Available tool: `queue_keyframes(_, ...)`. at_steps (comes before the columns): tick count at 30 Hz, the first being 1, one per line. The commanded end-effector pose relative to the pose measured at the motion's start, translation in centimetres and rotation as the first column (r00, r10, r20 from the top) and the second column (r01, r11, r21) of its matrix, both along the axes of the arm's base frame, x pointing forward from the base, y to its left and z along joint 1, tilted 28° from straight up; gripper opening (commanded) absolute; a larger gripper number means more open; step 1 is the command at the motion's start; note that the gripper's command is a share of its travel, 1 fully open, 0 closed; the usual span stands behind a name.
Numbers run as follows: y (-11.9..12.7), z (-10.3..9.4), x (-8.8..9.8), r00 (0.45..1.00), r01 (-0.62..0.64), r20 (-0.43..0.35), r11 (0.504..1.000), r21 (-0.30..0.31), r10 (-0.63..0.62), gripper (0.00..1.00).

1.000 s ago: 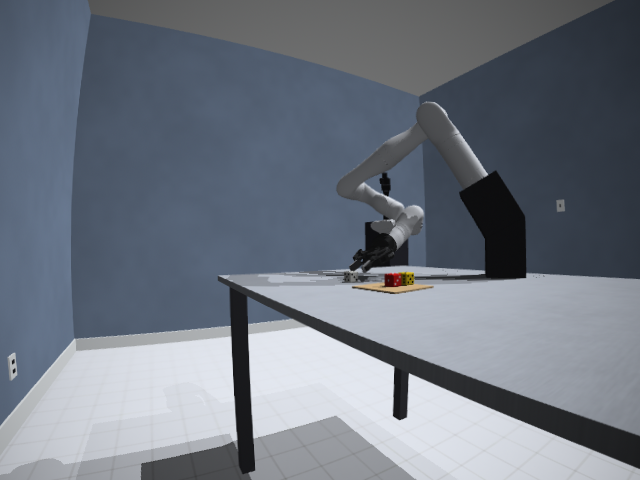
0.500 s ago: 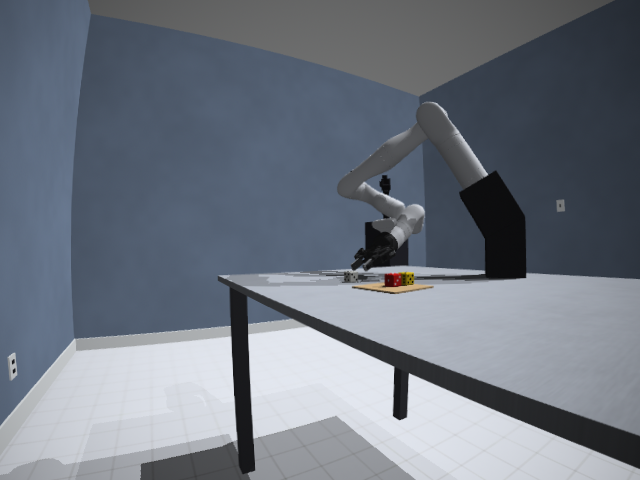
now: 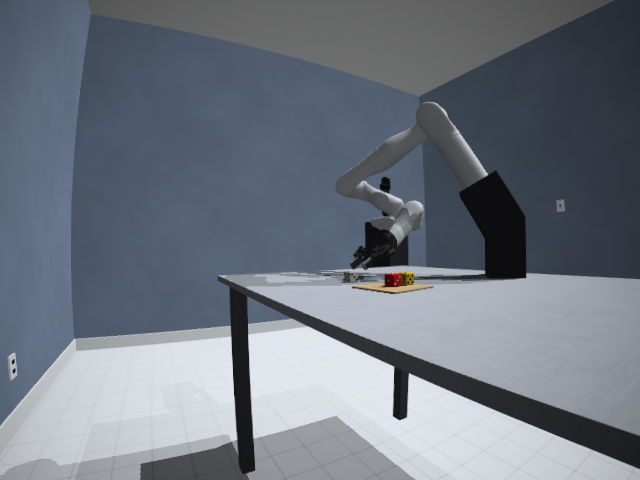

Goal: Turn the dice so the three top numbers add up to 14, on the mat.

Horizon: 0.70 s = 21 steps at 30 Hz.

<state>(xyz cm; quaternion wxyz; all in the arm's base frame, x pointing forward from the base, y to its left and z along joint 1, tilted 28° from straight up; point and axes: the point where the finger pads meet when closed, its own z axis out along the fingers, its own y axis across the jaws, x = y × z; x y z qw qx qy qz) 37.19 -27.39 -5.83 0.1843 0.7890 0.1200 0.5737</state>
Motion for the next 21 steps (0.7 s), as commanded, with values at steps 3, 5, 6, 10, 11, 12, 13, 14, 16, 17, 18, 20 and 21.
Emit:
queue_keyframes(3, 0.1, 0.4, 0.3, 1.000, 0.009, -0.022, 1.000, -0.006, -0.009, 0.46)
queue_keyframes(5, 0.1, 0.5, 0.3, 0.999, 0.015, -0.035, 1.000, -0.005, -0.015, 0.46)
queue_keyframes(6, 0.2, 0.5, 0.3, 0.999, 0.018, -0.043, 1.000, -0.005, -0.019, 0.46)
queue_keyframes(10, 0.4, 0.8, 0.3, 0.996, 0.031, -0.079, 0.999, -0.006, -0.032, 0.46)
queue_keyframes(11, 0.5, 0.8, 0.2, 0.995, 0.034, -0.089, 0.999, -0.006, -0.035, 0.46)
queue_keyframes(12, 0.5, 0.9, 0.3, 0.994, 0.039, -0.098, 0.999, -0.006, -0.039, 0.46)
queue_keyframes(13, 0.5, 1.0, 0.3, 0.993, 0.044, -0.106, 0.999, -0.006, -0.044, 0.46)
queue_keyframes(14, 0.5, 1.1, 0.4, 0.992, 0.049, -0.115, 0.999, -0.006, -0.050, 0.46)
queue_keyframes(16, 0.5, 1.2, 0.5, 0.991, 0.055, -0.124, 0.998, -0.006, -0.055, 0.46)
queue_keyframes(17, 0.5, 1.2, 0.5, 0.991, 0.055, -0.124, 0.998, -0.006, -0.055, 0.46)
queue_keyframes(18, 0.6, 1.3, 0.5, 0.989, 0.060, -0.134, 0.998, -0.006, -0.060, 0.46)
queue_keyframes(20, 0.7, 1.5, 0.6, 0.985, 0.070, -0.155, 0.998, -0.007, -0.070, 0.46)
queue_keyframes(21, 0.7, 1.6, 0.6, 0.983, 0.075, -0.166, 0.997, -0.007, -0.075, 0.46)
